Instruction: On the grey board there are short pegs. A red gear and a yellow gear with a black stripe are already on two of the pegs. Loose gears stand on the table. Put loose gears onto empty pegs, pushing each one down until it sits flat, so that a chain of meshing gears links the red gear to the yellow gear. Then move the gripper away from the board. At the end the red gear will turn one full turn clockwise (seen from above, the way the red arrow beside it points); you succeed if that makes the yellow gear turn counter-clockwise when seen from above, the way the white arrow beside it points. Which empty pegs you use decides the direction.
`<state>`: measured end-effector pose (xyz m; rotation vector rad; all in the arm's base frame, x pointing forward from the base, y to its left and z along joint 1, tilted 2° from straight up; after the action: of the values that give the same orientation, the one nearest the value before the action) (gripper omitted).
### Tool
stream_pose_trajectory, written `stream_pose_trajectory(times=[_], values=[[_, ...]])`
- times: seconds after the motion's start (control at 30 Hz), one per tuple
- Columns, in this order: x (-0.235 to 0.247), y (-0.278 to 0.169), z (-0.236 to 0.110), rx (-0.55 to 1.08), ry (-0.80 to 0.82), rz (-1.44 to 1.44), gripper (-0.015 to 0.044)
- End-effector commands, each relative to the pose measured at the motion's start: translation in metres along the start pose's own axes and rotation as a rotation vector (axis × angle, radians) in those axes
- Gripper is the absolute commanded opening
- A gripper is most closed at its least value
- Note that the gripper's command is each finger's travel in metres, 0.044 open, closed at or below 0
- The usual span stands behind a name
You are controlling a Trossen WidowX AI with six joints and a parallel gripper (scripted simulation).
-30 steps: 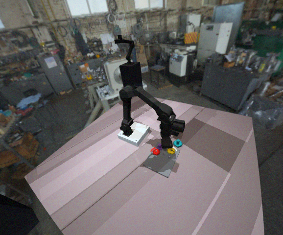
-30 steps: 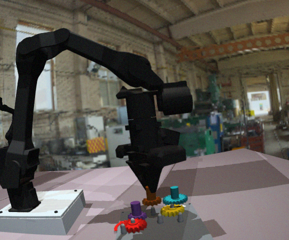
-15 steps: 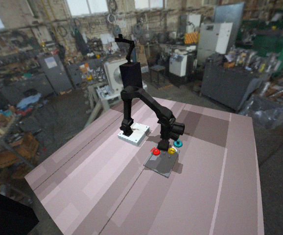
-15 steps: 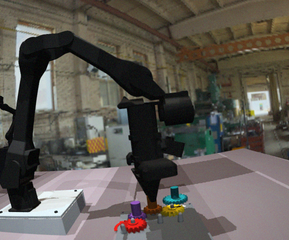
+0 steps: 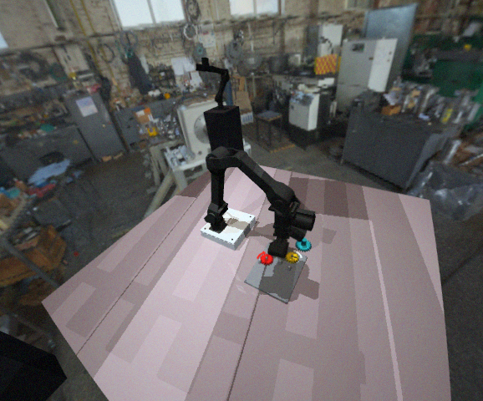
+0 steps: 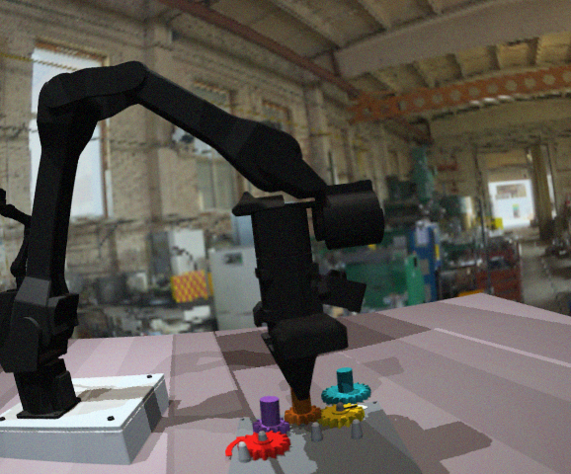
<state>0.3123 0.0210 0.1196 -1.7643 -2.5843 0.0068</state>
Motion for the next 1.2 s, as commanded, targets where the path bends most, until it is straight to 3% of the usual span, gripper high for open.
stream_pose_trajectory(times=[0.0, 0.4, 0.83, 1.0, 1.17], values=[[0.0005, 0.0004, 0.0009, 0.000, 0.000, -0.092, 0.0000], [-0.0002, -0.0002, 0.0036, 0.000, 0.000, -0.386, 0.0000], [0.0008, 0.0003, 0.0067, 0.000, 0.000, -0.161, 0.0000], [0.0004, -0.0005, 0.0017, 0.000, 0.000, -0.132, 0.0131], [0.0003, -0.0002, -0.0027, 0.000, 0.000, -0.132, 0.0140]])
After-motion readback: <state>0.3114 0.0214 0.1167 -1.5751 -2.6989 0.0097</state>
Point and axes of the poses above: the point midway between the two fingers, 35 mm back from their tips, its own z axis out along the fingers, its own x axis across the jaws, y = z × x, the point moved 9 cm from there along -z, back along the fingers, and after that the axes turned 10 degrees about -z, right-handed, at the moved point
